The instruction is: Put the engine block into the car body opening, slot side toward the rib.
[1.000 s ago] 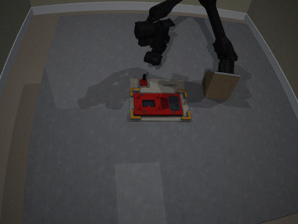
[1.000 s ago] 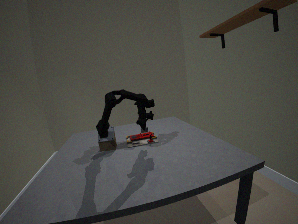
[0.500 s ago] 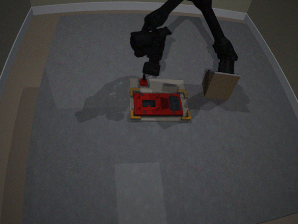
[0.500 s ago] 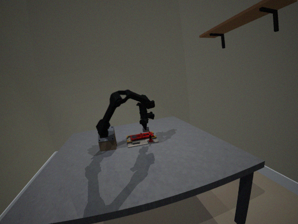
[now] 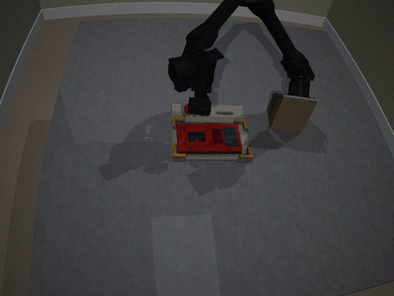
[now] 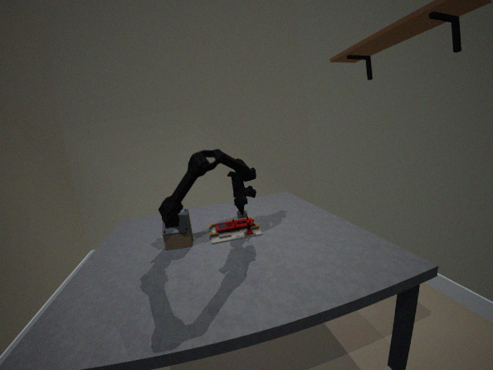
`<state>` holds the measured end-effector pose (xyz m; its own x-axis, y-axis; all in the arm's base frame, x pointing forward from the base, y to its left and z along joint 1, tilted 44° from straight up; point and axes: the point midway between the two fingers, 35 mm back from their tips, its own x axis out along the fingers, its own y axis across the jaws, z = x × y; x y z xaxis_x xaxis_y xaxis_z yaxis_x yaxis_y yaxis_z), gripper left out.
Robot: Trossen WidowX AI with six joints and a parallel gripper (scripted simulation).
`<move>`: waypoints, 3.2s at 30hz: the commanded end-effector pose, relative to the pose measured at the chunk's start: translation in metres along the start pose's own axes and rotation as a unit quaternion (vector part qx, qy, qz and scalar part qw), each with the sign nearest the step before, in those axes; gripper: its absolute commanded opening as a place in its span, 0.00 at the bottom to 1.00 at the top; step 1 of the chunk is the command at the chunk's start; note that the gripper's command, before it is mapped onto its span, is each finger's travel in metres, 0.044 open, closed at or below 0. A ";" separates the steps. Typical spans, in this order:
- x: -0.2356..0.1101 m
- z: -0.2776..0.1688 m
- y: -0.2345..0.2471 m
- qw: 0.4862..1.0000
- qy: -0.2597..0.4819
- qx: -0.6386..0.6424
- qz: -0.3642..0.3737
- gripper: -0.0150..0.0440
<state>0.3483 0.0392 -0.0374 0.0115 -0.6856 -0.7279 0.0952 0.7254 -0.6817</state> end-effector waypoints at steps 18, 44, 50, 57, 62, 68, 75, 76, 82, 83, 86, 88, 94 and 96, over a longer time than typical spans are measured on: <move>0.028 -0.006 0.057 0.998 0.005 -0.068 -0.001 0.25; 0.028 -0.007 0.059 0.998 0.006 -0.067 -0.001 0.52; 0.028 -0.007 0.059 0.998 0.006 -0.065 -0.001 0.52; 0.028 -0.007 0.059 0.998 0.006 -0.065 -0.001 0.52; 0.028 -0.007 0.059 0.998 0.006 -0.066 -0.001 0.52; 0.030 -0.007 0.059 0.998 0.006 -0.067 -0.001 0.52; 0.032 -0.007 0.059 0.998 0.005 -0.069 -0.001 0.52; 0.032 -0.007 0.059 0.998 0.005 -0.069 -0.001 0.52; 0.033 -0.007 0.059 0.998 0.005 -0.069 -0.001 0.52; 0.034 -0.007 0.059 0.998 0.005 -0.069 -0.001 0.52; 0.034 -0.007 0.059 0.998 0.005 -0.069 -0.001 0.52; 0.035 -0.007 0.059 0.998 0.005 -0.069 -0.001 0.52; 0.036 -0.007 0.059 0.998 0.005 -0.069 -0.001 0.52; 0.037 -0.007 0.059 0.998 0.005 -0.069 -0.001 0.52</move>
<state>0.3478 0.0581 -0.1035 0.0033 -0.6867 -0.7269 -0.0392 0.7262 -0.6863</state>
